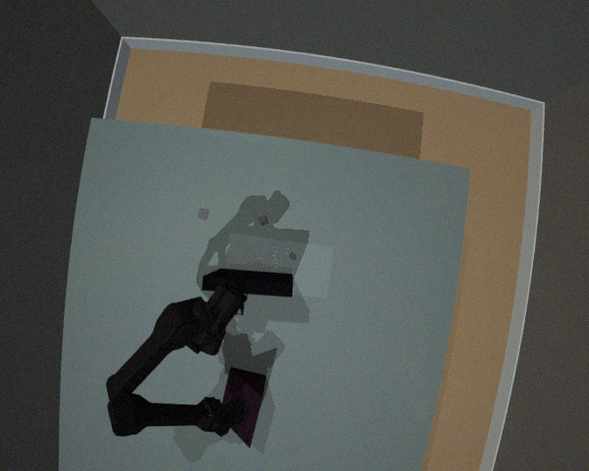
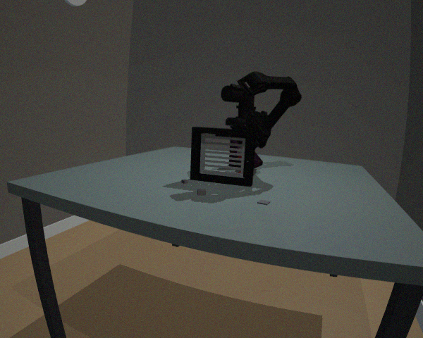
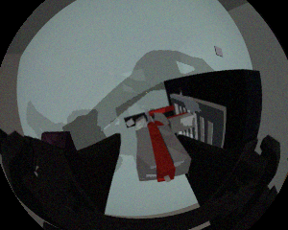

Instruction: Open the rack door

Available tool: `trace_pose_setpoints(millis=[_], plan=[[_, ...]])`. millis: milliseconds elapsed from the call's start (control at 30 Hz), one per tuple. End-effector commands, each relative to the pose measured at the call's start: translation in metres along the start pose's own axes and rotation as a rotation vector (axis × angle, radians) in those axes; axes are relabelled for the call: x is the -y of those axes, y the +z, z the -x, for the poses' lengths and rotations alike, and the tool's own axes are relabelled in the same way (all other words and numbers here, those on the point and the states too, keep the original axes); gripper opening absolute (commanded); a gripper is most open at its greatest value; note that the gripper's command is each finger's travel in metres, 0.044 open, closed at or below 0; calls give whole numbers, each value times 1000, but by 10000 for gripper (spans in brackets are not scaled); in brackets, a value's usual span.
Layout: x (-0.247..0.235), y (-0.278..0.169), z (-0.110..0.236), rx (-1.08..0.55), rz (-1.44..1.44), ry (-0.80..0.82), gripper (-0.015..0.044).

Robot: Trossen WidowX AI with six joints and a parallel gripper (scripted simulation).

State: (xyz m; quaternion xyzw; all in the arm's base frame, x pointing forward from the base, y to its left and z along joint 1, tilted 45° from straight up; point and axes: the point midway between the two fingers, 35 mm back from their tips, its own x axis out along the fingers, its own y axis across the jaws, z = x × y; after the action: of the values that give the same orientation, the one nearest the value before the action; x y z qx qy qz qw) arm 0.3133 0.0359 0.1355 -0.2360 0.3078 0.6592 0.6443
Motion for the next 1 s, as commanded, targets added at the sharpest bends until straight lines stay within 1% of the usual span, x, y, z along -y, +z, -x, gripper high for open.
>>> trace_pose_setpoints(millis=[0, 967], plan=[[5, -1, -1, 4, -200, -13, 285], [5, -1, -1, 14, -1637, -8, 285]])
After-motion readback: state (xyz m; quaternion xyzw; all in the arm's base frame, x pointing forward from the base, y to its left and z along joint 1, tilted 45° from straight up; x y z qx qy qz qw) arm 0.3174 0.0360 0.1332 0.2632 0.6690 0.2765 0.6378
